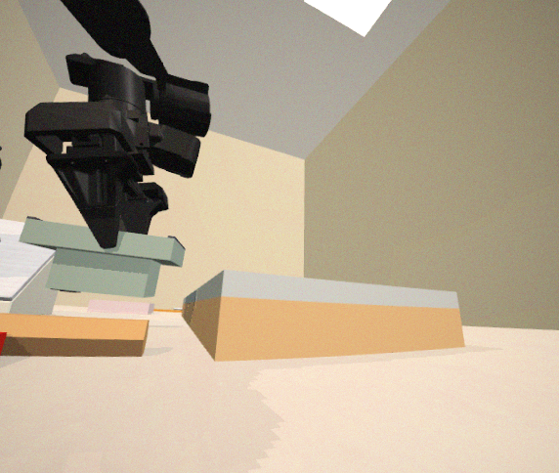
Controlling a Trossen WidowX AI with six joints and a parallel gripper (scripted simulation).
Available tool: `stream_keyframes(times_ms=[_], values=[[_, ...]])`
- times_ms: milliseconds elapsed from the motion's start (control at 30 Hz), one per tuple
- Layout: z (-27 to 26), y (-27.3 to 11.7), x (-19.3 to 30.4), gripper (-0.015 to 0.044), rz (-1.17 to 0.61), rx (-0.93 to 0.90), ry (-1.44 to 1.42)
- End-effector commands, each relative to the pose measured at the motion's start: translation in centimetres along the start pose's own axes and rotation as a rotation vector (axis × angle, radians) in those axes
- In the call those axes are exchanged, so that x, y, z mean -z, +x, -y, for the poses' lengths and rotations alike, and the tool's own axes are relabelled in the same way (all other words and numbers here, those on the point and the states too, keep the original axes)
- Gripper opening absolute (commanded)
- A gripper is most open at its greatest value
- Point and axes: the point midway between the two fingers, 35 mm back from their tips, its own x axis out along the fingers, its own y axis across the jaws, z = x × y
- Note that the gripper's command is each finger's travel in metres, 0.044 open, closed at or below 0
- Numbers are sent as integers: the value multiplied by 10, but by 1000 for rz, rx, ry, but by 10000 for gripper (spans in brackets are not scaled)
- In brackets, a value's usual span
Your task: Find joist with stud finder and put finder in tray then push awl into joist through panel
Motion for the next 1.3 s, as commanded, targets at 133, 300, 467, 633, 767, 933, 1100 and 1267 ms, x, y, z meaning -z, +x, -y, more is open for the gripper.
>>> stream_keyframes(times_ms=[133, 300, 467, 633, 767, 933, 1100, 1267], values=[[1, 0, -1, 0, 0, -53, 13], [3, 0, -1, 0, -1, -82, 20], [4, 0, -1, 0, 0, -109, 27], [5, 0, -1, 0, 3, -137, 33], [6, -1, -1, 0, 7, -158, 38], [8, -1, -2, 0, 15, -184, 44], [8, -1, -2, 0, 11, -196, 46], [8, 0, -1, 0, 4, -219, 51]])
